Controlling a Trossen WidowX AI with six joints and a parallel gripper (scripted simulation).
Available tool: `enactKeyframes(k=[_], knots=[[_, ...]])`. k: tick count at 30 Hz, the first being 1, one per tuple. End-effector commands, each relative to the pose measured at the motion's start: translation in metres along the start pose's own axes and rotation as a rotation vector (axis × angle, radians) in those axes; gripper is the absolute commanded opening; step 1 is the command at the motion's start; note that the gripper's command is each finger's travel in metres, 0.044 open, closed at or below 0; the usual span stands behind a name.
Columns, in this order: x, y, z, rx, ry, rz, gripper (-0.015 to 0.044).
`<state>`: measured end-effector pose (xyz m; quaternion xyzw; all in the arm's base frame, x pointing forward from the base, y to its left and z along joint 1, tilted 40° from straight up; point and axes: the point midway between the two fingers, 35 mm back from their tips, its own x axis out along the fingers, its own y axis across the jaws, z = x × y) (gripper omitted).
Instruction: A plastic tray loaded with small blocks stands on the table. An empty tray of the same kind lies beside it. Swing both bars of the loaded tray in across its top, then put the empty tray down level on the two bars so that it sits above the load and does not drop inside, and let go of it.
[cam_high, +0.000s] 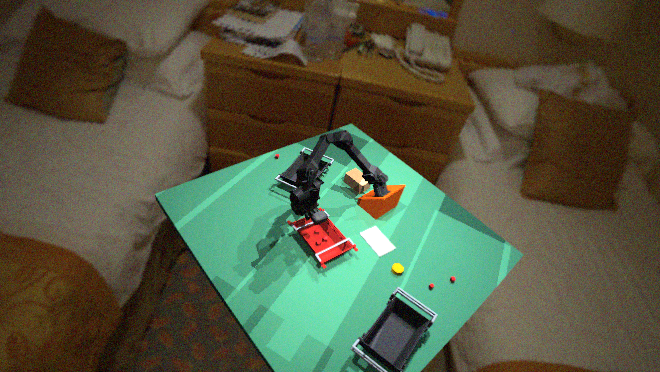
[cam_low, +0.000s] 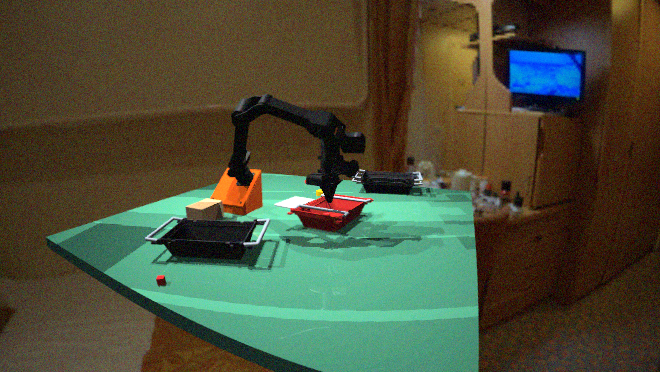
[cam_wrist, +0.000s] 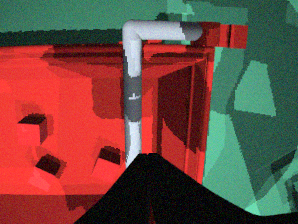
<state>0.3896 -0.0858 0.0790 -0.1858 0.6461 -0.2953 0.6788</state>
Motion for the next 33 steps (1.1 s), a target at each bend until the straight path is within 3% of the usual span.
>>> enactKeyframes(k=[1,3,11,19,20,26,33], knots=[[0.0,0.0,0.0,0.0,0.0,0.0,0.0],[0.0,0.0,0.0,0.0,0.0,0.0,0.0],[-0.007,0.0,0.001,0.0,0.0,0.001,0.021],[-0.088,0.0,-0.004,-0.001,0.002,0.002,0.042],[-0.059,-0.007,-0.002,0.024,0.014,-0.002,0.044],[-0.037,-0.096,-0.036,0.635,0.051,0.046,0.044],[-0.017,-0.19,-0.116,1.49,0.07,0.054,0.044]])
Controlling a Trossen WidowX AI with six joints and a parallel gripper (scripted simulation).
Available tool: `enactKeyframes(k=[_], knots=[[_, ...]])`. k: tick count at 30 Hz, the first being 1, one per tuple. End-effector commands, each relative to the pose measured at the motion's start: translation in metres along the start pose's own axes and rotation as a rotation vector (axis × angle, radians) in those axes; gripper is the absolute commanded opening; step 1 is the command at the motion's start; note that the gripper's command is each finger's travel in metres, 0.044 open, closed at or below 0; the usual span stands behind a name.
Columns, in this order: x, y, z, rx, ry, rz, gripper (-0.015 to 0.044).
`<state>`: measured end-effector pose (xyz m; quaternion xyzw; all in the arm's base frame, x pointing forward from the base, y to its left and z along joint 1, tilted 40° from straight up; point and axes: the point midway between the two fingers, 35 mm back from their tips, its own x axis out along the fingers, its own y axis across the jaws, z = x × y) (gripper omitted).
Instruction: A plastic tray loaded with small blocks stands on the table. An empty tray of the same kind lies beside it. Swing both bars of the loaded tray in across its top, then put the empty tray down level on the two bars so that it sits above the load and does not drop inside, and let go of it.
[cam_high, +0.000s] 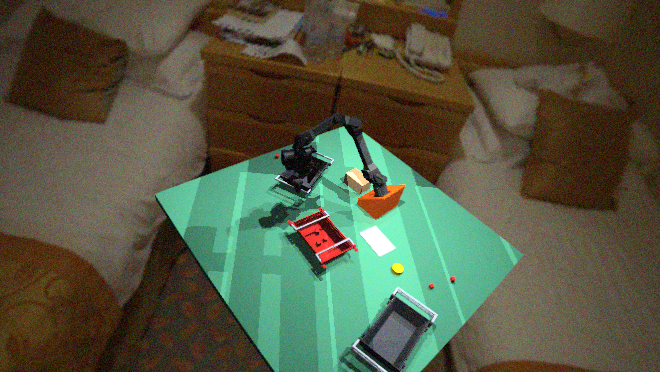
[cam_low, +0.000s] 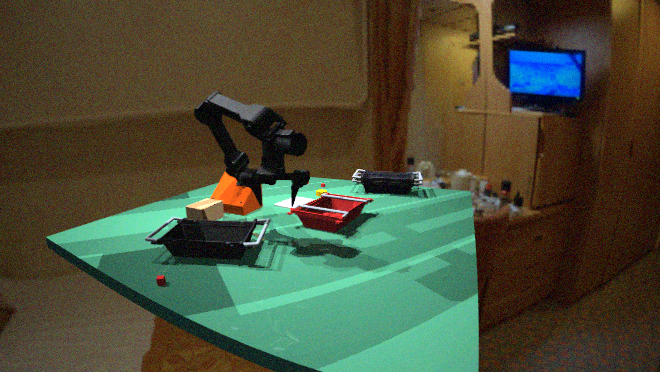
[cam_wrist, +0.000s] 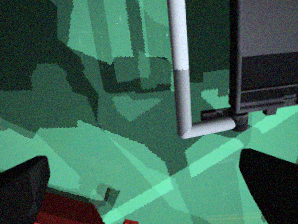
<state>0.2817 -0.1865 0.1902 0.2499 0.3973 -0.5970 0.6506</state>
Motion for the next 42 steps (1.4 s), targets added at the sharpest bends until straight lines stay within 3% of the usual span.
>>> enactKeyframes(k=[1,10,20,36,42], knots=[[0.003,-0.056,0.016,0.425,-0.004,0.023,0.044],[0.007,-0.181,0.017,1.418,-0.098,0.071,0.044],[0.011,-0.182,0.018,1.438,-0.101,0.072,0.044],[0.089,-0.182,0.026,1.437,-0.099,0.067,0.044],[0.092,-0.183,0.026,1.437,-0.099,0.067,0.0425]])
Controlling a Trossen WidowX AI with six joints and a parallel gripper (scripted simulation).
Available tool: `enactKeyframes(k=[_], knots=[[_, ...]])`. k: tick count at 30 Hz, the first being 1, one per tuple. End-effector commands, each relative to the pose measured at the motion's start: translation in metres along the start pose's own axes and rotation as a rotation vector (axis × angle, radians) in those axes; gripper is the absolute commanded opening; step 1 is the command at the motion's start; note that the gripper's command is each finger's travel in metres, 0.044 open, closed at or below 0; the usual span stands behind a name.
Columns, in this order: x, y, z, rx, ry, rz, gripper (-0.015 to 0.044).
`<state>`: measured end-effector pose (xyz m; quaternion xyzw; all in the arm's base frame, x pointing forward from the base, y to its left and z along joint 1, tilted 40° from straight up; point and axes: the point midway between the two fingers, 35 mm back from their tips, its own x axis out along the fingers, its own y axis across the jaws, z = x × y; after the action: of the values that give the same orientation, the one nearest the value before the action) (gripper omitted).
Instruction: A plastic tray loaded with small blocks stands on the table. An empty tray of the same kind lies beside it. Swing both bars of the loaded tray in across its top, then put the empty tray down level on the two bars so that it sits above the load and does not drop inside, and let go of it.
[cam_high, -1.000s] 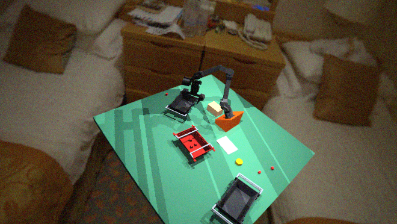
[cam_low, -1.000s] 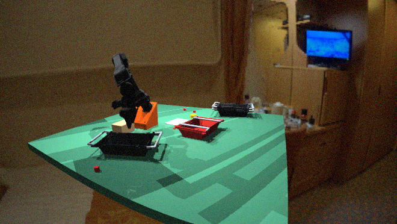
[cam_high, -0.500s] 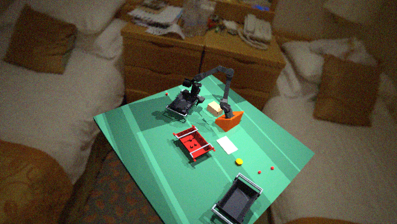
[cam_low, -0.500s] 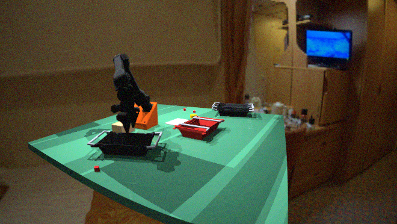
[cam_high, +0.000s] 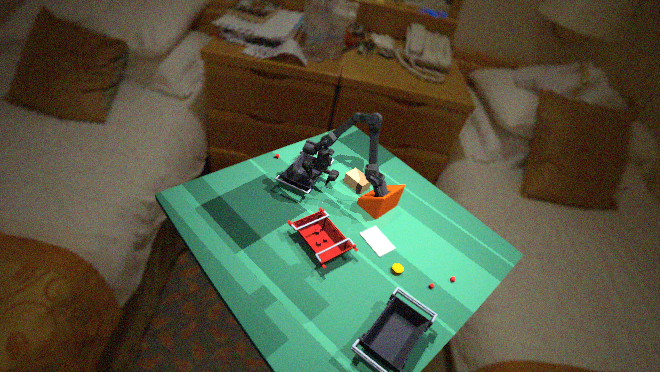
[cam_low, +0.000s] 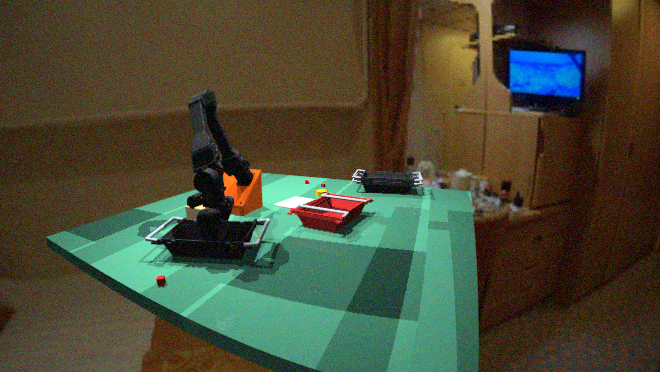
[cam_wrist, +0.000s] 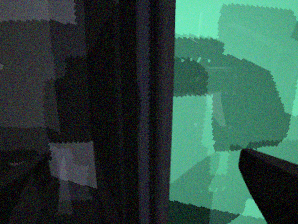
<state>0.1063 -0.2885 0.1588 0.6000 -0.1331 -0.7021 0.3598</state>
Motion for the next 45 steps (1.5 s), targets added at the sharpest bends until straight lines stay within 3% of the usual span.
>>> enactKeyframes(k=[1,13,45], knots=[[0.0022,-0.0002,-0.0004,-0.003,0.004,0.0,0.0411],[0.0022,-0.0002,-0.0004,-0.003,0.004,0.0,0.0235],[0.0012,-0.0001,-0.0005,-0.003,0.004,0.0,0.0021]])
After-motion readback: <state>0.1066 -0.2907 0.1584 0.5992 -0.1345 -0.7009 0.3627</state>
